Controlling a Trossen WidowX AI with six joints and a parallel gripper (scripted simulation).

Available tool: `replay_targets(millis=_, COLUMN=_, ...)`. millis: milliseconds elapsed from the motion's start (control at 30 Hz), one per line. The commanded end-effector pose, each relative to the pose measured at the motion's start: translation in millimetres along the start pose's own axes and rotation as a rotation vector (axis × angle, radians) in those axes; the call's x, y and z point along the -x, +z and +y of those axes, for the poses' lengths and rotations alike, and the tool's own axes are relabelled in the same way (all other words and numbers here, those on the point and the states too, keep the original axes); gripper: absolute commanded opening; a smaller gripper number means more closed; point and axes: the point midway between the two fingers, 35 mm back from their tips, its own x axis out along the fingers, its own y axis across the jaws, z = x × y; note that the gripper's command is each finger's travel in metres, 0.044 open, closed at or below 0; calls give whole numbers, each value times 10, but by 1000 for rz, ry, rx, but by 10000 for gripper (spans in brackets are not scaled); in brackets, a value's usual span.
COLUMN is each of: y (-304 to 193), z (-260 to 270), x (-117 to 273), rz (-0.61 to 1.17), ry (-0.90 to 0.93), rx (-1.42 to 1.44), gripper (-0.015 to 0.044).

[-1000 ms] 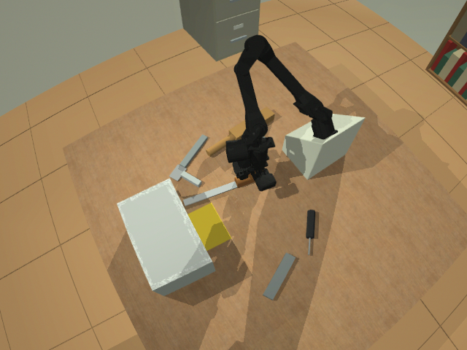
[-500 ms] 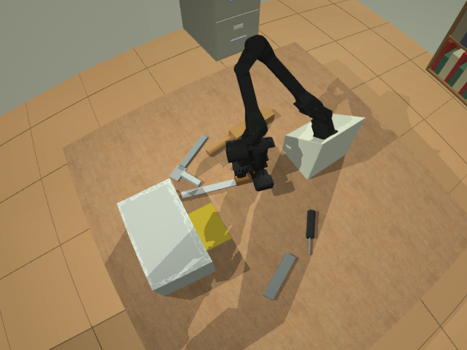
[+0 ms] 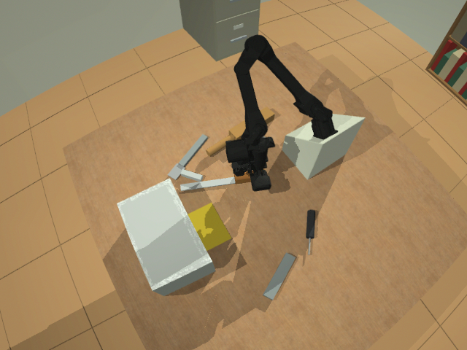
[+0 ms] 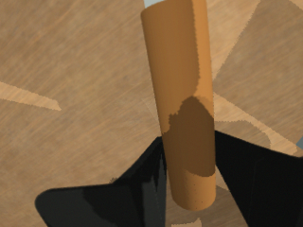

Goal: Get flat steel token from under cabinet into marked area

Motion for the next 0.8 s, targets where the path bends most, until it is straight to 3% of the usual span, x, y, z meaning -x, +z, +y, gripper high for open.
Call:
replay_targets(millis=0, y=10, z=-8, x=2, rz=-3, ry=-4, rx=-48, gripper=0)
replay_targets(millis=767, y=12, z=-11, x=4, rz=-3, ry=-3, rx=-232, gripper=0)
